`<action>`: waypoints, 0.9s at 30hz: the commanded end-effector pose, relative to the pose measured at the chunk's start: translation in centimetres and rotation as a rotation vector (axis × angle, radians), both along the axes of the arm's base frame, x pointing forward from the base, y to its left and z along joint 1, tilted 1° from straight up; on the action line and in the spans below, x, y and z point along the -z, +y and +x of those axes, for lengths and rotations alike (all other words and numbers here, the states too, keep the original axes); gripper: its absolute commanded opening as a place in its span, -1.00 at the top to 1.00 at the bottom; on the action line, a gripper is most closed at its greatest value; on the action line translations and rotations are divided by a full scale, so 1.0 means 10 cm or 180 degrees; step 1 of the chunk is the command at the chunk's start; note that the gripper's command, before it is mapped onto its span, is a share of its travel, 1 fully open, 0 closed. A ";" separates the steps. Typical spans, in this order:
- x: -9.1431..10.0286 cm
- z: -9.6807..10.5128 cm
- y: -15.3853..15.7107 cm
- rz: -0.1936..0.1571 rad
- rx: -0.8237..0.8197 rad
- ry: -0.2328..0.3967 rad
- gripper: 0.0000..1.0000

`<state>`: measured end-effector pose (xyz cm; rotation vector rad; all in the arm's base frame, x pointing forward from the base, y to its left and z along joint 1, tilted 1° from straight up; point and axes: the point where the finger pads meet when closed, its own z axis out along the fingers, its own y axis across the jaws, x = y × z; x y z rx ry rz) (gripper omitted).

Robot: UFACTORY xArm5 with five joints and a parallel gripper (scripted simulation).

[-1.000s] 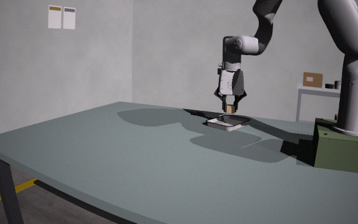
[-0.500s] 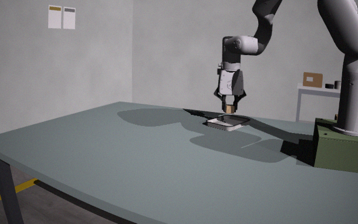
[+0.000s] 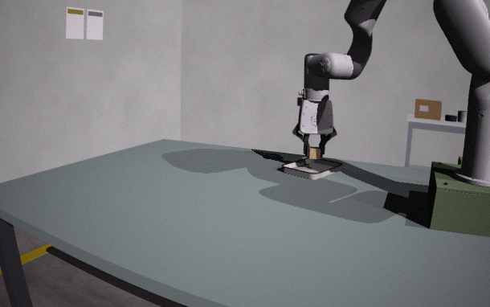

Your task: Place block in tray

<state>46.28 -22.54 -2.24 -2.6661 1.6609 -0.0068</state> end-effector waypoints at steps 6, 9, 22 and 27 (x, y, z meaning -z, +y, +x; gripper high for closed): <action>0.15 0.02 -0.01 -0.0006 0.0000 -0.0012 1.00; 0.21 0.02 -0.01 -0.0006 0.0000 -0.0012 1.00; 0.32 0.02 -0.02 -0.0006 0.0000 -0.0012 1.00; 0.32 0.02 -0.02 -0.0006 0.0000 -0.0012 1.00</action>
